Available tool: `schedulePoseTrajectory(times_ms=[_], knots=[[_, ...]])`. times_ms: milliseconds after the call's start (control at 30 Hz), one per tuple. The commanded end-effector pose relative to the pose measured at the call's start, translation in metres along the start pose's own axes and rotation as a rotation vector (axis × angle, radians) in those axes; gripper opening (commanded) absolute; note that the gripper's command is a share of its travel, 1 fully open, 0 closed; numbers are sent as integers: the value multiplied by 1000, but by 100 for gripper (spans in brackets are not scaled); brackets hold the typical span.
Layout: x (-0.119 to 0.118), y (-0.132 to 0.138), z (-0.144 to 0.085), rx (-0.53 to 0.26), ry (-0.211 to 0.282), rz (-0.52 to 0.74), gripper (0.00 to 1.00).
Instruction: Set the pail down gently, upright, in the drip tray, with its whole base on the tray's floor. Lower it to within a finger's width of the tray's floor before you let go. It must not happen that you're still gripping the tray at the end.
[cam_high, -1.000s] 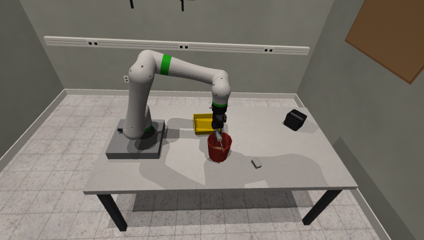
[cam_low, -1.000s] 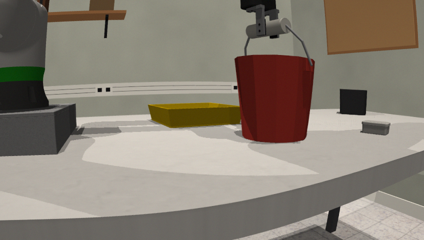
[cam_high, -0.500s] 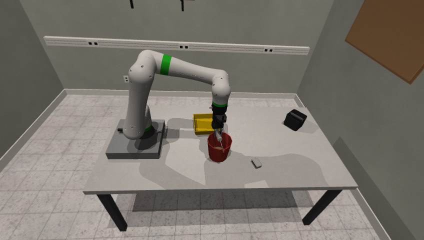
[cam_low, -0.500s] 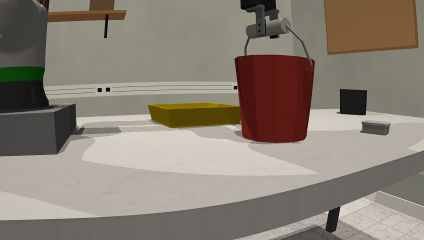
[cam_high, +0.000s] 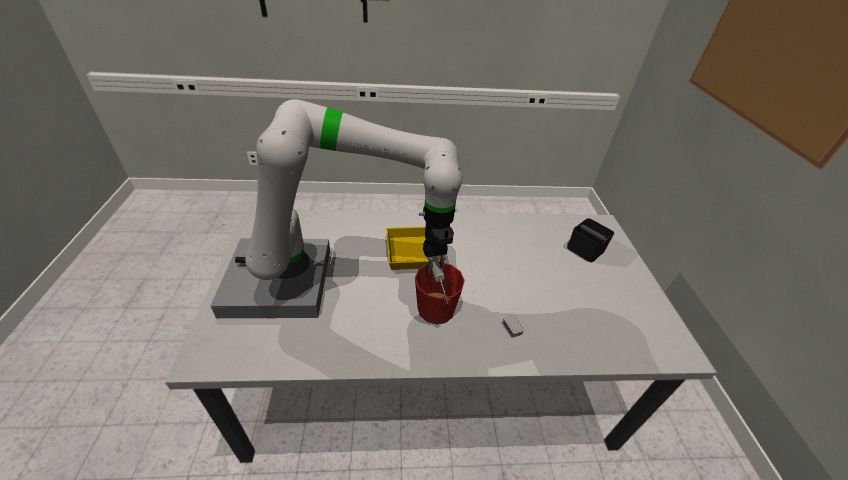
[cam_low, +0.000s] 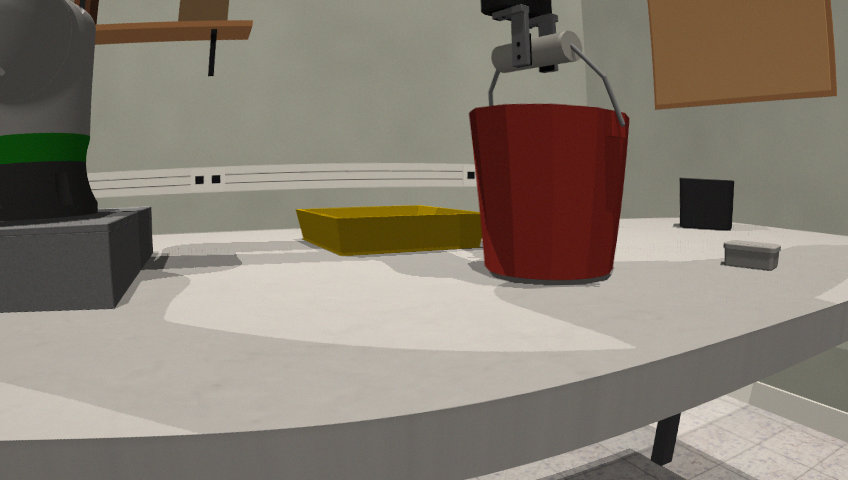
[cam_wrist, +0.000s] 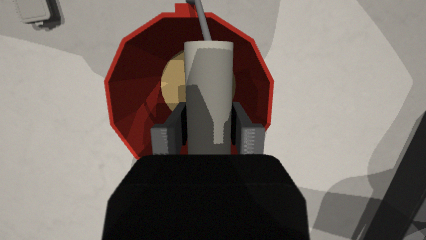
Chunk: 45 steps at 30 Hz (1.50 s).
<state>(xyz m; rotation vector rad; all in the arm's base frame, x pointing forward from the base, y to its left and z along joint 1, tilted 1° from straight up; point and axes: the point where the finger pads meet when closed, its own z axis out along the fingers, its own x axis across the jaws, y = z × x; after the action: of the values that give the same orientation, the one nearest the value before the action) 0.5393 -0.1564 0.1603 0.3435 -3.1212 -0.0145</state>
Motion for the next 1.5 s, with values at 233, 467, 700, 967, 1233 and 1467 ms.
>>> schedulePoseTrajectory(times_ms=[233,467,700,967,1233,1467], knots=[[0,0,-11,1,-2,0,0],[0,0,-20,1,-2,0,0],[0,0,-33,1,-2,0,0],[0,0,-44,1,-2,0,0],[0,0,-58,1,-2,0,0],[0,0,-66,1,-2,0,0]])
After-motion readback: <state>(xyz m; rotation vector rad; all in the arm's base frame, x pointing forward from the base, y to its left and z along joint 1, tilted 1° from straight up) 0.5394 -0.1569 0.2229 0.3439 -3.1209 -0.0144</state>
